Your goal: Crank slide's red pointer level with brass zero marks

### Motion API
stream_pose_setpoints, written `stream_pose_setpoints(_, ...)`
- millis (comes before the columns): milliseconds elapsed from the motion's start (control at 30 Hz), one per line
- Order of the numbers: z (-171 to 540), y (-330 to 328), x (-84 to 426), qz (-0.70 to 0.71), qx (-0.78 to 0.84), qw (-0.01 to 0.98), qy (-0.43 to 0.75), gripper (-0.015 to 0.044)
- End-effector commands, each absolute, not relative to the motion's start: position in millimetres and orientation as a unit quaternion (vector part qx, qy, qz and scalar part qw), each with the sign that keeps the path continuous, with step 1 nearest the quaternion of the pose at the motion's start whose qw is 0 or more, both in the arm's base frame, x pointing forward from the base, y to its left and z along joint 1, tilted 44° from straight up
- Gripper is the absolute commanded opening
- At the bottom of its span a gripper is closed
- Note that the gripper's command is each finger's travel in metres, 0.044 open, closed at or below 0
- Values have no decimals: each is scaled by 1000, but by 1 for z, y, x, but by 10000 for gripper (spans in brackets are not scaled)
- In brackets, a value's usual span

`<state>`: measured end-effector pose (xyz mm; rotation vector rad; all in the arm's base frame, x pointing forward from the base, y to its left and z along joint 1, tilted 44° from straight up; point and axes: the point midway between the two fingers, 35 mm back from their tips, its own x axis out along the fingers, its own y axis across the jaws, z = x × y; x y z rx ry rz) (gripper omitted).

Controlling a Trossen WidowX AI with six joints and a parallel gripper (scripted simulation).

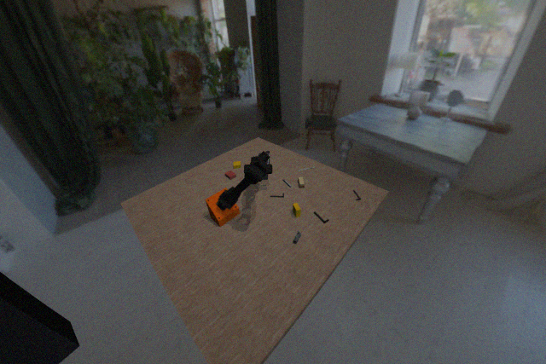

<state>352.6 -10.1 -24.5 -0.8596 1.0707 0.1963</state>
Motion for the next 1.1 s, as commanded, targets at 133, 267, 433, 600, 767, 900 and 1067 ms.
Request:
stream_pose_setpoints(133, -26, -8, 351, 93, -397, 767, 495, 0)
stream_pose_setpoints(267, -29, -5, 348, 93, -397, 767, 495, 0)
stream_pose_setpoints(433, -32, -3, 346, 93, -397, 767, 495, 0)
stream_pose_setpoints(600, -33, -3, 346, 93, -397, 767, 495, 0)
stream_pose_setpoints(767, -33, -3, 345, 93, -397, 767, 495, 0)
stream_pose_setpoints(900, -33, -3, 345, 93, -397, 767, 495, 0)
stream_pose_setpoints(1067, -34, -3, 345, 93, -397, 767, 495, 0)
